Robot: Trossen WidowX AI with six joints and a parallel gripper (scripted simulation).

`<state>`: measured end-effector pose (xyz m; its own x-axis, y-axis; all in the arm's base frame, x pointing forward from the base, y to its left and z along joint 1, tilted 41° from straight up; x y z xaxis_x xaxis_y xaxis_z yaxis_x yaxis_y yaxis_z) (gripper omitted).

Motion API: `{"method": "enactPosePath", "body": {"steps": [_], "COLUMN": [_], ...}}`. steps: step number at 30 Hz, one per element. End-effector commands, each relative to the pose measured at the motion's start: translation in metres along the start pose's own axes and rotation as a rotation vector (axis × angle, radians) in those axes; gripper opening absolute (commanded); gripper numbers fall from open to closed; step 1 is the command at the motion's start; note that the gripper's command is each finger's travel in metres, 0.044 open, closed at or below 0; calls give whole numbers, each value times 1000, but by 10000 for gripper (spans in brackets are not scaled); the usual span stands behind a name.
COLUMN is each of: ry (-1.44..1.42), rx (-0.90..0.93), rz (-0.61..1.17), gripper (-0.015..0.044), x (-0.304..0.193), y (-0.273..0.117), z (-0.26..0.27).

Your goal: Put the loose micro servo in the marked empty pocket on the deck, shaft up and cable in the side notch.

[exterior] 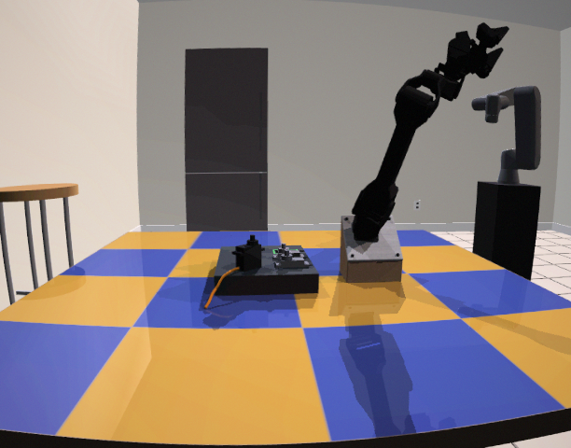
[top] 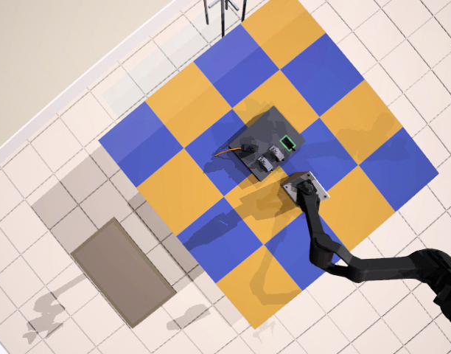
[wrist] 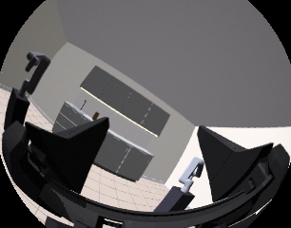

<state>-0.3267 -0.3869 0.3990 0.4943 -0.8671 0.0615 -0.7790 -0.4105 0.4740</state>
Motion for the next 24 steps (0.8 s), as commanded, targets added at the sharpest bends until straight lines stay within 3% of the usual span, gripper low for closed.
{"method": "enactPosePath", "body": {"steps": [1,11,24], "ry": [90,176,390], "rx": [47,111,278], "rz": [-84,-172,-366], "gripper": [440,440,440], "x": [30,66,142], "y": [-11,-29,-79], "z": [5,11,15]}}
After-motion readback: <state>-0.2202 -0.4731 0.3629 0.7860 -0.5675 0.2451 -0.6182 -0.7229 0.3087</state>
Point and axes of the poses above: the point midway between the two fingers, 35 mm back from their tips, its own y axis out along the fingers, its own z axis across the jaws, x = y × z, the point moved 1 cm from there along -y, back along the fingers, and after that the axes turned 10 degrees about -y, right-handed, at the moved point
